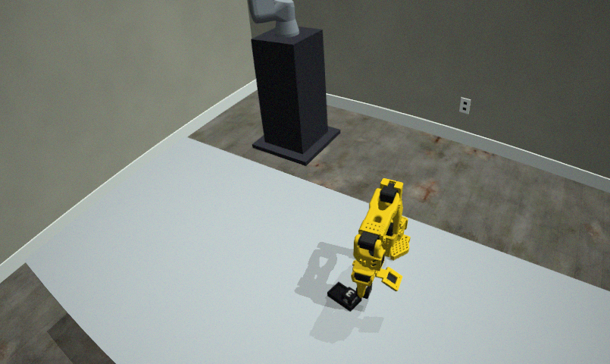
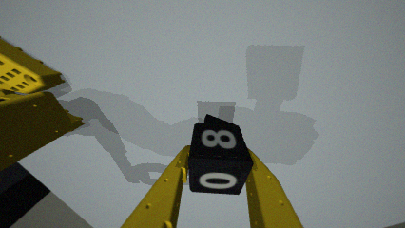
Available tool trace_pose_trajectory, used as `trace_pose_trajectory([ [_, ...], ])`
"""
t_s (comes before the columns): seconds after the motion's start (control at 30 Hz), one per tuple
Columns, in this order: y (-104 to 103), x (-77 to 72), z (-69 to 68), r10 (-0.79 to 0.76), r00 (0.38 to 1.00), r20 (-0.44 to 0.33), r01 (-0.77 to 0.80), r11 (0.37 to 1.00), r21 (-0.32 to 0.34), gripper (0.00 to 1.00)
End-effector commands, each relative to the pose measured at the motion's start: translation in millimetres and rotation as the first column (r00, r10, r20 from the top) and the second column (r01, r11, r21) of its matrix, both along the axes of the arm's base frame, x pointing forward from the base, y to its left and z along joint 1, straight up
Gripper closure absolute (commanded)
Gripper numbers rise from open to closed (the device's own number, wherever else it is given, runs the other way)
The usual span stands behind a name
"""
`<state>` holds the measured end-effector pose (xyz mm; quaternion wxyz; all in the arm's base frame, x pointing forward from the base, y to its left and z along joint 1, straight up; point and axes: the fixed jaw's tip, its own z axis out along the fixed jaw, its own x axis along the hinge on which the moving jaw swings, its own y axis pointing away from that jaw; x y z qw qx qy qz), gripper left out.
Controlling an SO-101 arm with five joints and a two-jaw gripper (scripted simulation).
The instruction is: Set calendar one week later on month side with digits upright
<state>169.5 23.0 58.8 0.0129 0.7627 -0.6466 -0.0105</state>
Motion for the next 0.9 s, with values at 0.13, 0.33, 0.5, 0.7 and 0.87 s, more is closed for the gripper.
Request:
trace_pose_trajectory([
  [0.13,-39,11.2,9.9,-0.226,0.972,0.058,0.226,0.974,0.010,1.00],
  [0.33,-58,9.0,9.9,-0.326,0.944,0.058,0.326,0.945,0.010,1.00],
  [0.5,-60,8.6,9.9,-0.339,0.939,0.058,0.339,0.941,0.010,1.00],
  [0.7,-60,8.6,9.9,-0.339,0.939,0.058,0.339,0.941,0.010,1.00],
  [0.87,-60,8.6,9.9,-0.339,0.939,0.058,0.339,0.941,0.010,1.00],
])
